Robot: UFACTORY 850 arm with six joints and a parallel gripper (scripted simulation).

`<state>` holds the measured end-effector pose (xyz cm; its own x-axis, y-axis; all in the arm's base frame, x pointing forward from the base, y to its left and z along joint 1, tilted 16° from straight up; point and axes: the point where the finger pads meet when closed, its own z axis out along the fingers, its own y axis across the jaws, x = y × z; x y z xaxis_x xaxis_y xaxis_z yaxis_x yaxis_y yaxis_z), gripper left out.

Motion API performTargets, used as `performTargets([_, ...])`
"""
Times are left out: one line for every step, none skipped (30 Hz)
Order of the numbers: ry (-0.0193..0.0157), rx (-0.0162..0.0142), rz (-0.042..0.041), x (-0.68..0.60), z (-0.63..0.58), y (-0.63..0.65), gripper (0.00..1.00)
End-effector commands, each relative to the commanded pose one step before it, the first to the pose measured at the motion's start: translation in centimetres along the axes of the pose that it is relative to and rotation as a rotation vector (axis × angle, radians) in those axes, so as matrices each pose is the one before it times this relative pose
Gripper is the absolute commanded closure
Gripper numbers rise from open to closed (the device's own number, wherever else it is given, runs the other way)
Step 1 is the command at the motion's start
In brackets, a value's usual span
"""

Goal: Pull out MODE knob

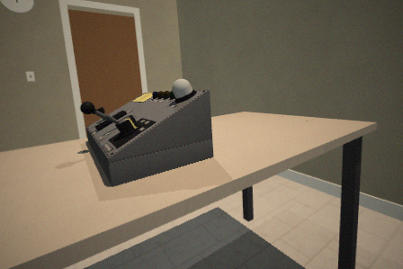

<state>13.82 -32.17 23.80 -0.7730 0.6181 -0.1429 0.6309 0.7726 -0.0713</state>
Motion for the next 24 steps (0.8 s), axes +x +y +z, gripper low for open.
performTargets([-0.00375, -0.02799, -0.19644, -2.294, -0.214, 1.217, 0.00])
performTargets([0.00000, 0.00000, 0.00000, 0.000, 0.000, 0.000, 0.00])
performTargets([0.00000, 0.00000, 0.00000, 0.000, 0.000, 0.000, 0.00])
performTargets([0.00000, 0.00000, 0.00000, 0.000, 0.000, 0.000, 0.00])
performTargets([0.00000, 0.00000, 0.00000, 0.000, 0.000, 0.000, 0.00])
performTargets([0.00081, -0.00457, -0.07161, -0.880, -0.057, 0.366, 0.00])
performTargets([0.00065, -0.00473, -0.07442, -0.939, -0.055, 0.344, 0.00])
performTargets([0.00000, 0.00000, 0.00000, 0.000, 0.000, 0.000, 0.00])
performTargets([0.00000, 0.00000, 0.00000, 0.000, 0.000, 0.000, 0.00])
performTargets([0.00047, -0.00486, -0.07720, -0.998, -0.052, 0.316, 0.00])
performTargets([0.00000, 0.00000, 0.00000, 0.000, 0.000, 0.000, 0.00])
performTargets([0.00000, 0.00000, 0.00000, 0.000, 0.000, 0.000, 0.00])
performTargets([0.00028, -0.00499, -0.07993, -1.057, -0.049, 0.282, 0.00])
performTargets([0.00000, 0.00000, 0.00000, 0.000, 0.000, 0.000, 0.00])
performTargets([0.00000, 0.00000, 0.00000, 0.000, 0.000, 0.000, 0.00])
performTargets([0.00007, -0.00509, -0.08262, -1.117, -0.046, 0.241, 0.00])
performTargets([0.00000, 0.00000, 0.00000, 0.000, 0.000, 0.000, 0.00])
performTargets([0.00000, 0.00000, 0.00000, 0.000, 0.000, 0.000, 0.00])
performTargets([-0.00015, -0.00518, -0.08526, -1.175, -0.042, 0.193, 0.00])
performTargets([0.00000, 0.00000, 0.00000, 0.000, 0.000, 0.000, 0.00])
performTargets([0.00000, 0.00000, 0.00000, 0.000, 0.000, 0.000, 0.00])
performTargets([0.00000, 0.00000, 0.00000, 0.000, 0.000, 0.000, 0.00])
performTargets([-0.00038, -0.00525, -0.08785, -1.232, -0.037, 0.138, 0.00])
performTargets([0.00000, 0.00000, 0.00000, 0.000, 0.000, 0.000, 0.00])
